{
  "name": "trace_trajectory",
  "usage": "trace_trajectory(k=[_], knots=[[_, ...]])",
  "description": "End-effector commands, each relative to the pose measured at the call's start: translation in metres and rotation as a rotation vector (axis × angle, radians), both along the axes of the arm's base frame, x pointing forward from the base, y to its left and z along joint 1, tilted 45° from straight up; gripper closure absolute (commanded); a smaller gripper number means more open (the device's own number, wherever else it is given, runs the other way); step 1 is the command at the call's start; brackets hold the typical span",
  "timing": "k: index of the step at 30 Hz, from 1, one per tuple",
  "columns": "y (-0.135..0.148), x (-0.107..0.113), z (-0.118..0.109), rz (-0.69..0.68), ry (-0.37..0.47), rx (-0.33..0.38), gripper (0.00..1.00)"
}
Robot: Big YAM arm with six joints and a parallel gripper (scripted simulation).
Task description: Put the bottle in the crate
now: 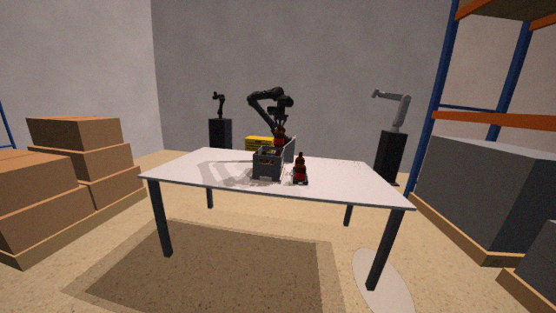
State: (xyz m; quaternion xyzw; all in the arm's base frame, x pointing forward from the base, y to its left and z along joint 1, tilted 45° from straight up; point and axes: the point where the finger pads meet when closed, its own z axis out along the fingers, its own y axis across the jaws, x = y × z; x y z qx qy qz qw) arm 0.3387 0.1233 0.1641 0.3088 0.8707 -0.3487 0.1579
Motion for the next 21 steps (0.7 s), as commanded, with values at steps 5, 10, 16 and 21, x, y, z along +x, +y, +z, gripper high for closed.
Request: trace_trajectory(k=[5,10,16,21], knots=[[-0.018,-0.003,0.019,0.001,0.007,0.001,1.0],[-0.017,0.001,0.03,0.0,-0.014,0.016,1.0],[-0.025,0.0,0.04,0.001,-0.02,0.018,1.0],[-0.034,-0.007,0.042,0.002,-0.009,0.013,1.0]])
